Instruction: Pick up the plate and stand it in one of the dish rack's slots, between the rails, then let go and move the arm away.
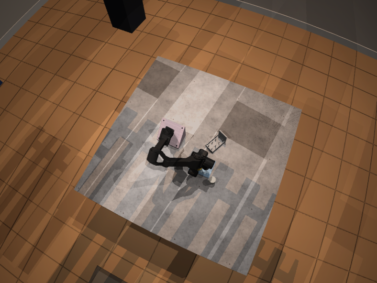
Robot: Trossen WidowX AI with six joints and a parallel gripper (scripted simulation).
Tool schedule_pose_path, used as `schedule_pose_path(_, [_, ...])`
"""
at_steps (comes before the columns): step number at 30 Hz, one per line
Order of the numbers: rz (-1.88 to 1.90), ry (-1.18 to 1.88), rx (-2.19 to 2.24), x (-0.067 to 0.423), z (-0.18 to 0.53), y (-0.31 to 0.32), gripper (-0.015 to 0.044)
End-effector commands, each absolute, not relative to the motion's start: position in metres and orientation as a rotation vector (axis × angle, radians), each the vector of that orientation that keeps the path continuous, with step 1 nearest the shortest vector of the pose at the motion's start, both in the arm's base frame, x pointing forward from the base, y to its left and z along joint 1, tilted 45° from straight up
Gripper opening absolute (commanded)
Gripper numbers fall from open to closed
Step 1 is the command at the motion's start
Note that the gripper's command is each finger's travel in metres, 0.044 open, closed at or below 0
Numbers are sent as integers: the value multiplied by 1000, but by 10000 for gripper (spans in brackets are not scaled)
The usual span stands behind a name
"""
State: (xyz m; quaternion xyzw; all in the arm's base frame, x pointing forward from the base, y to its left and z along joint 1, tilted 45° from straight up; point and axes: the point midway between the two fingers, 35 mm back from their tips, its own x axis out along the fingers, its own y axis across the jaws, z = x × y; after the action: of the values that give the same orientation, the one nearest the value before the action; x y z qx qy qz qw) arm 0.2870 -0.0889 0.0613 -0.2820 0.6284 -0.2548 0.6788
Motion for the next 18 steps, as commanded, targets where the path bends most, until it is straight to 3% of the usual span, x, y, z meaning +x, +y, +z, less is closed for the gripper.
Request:
schedule_pose_path(1, [-570, 1417, -645, 287, 57, -92, 400])
schedule_pose_path(3, [-570, 1417, -645, 287, 57, -92, 367])
schedule_pose_path(9, [-570, 1417, -645, 287, 57, -92, 365])
schedule_pose_path(18, [-570, 1417, -645, 287, 57, -92, 305])
